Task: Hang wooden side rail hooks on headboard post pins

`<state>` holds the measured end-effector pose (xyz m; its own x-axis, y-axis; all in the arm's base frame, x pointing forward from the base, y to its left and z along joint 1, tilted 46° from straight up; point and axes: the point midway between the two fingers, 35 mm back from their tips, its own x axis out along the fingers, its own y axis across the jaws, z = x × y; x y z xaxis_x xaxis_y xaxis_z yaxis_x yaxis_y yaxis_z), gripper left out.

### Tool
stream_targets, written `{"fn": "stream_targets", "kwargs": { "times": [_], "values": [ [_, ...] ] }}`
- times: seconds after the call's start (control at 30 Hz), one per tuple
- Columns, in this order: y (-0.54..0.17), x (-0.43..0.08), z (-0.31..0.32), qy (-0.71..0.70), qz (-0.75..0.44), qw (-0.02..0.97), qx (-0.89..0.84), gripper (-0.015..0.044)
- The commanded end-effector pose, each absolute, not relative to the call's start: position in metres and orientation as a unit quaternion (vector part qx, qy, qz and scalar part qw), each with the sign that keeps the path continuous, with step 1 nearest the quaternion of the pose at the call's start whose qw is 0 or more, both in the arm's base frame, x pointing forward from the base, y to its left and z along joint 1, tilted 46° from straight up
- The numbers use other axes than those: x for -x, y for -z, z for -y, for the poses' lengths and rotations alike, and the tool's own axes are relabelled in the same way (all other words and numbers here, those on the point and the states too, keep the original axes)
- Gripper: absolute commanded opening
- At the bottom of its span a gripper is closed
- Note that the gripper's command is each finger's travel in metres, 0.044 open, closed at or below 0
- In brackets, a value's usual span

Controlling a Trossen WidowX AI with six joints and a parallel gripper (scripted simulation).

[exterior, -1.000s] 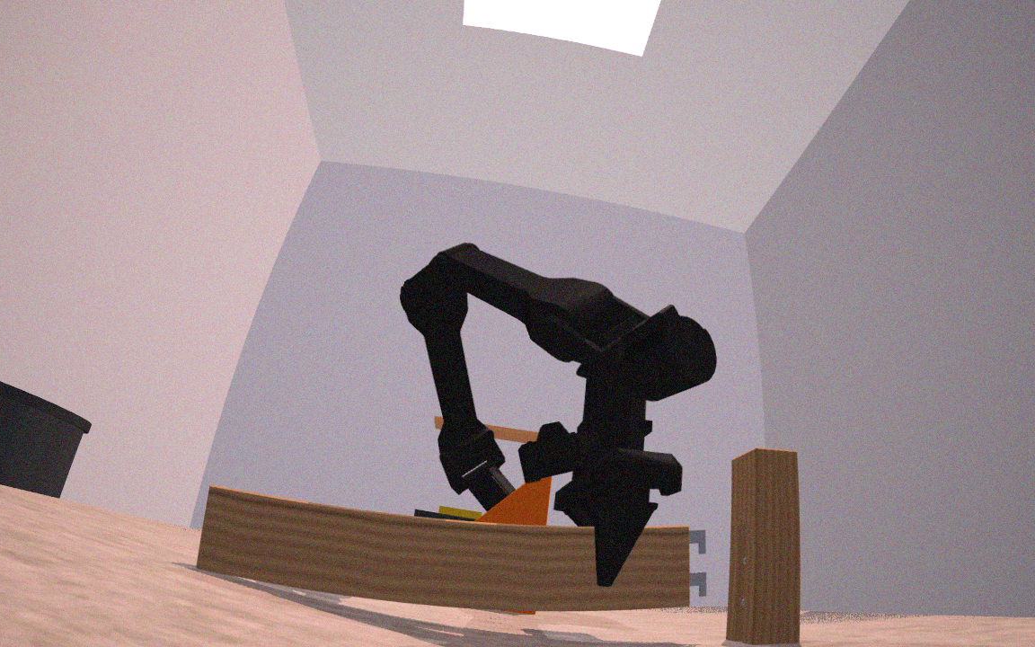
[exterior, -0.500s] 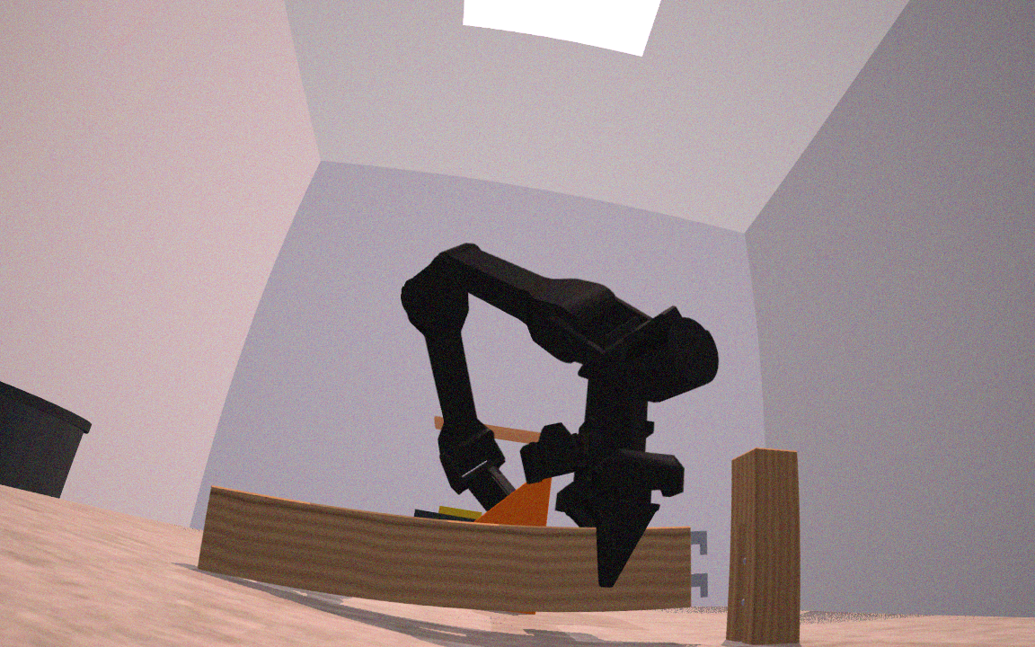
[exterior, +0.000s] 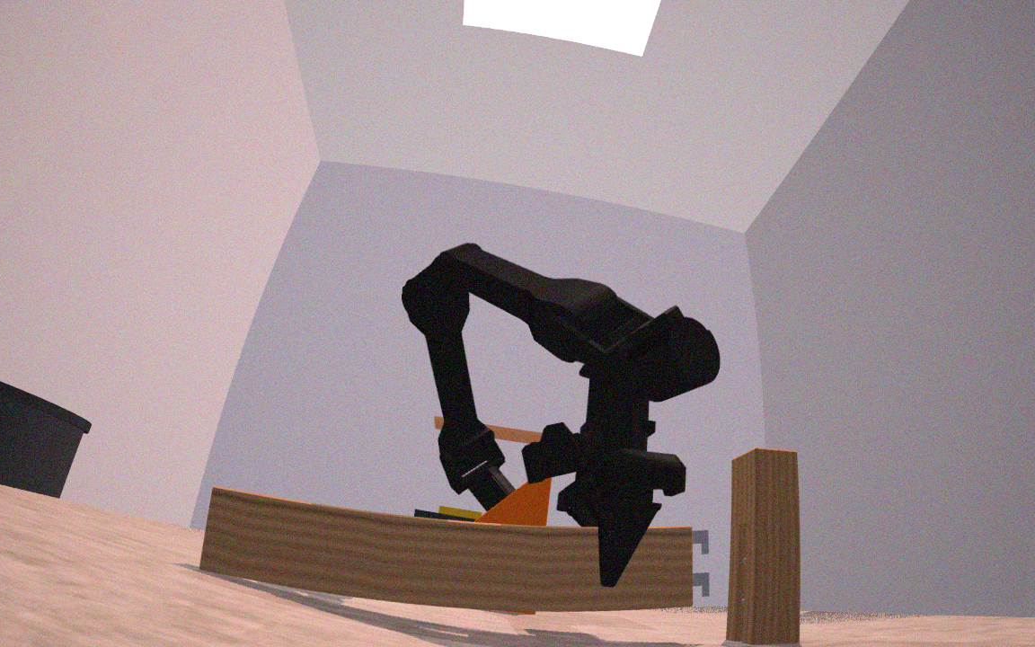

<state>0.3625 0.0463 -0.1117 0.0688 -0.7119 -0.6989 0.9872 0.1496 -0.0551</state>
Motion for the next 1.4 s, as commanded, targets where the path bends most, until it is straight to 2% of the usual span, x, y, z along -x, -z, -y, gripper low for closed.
{"fn": "stream_targets", "kwargs": {
  "times": [0.0,1.37],
  "values": [
    [0.112,-0.3618,-0.0523,0.607,-0.305,0.698,-0.227,0.0],
    [0.1145,-0.3616,-0.0557,0.607,-0.305,0.698,-0.227,0.0]
  ]
}}
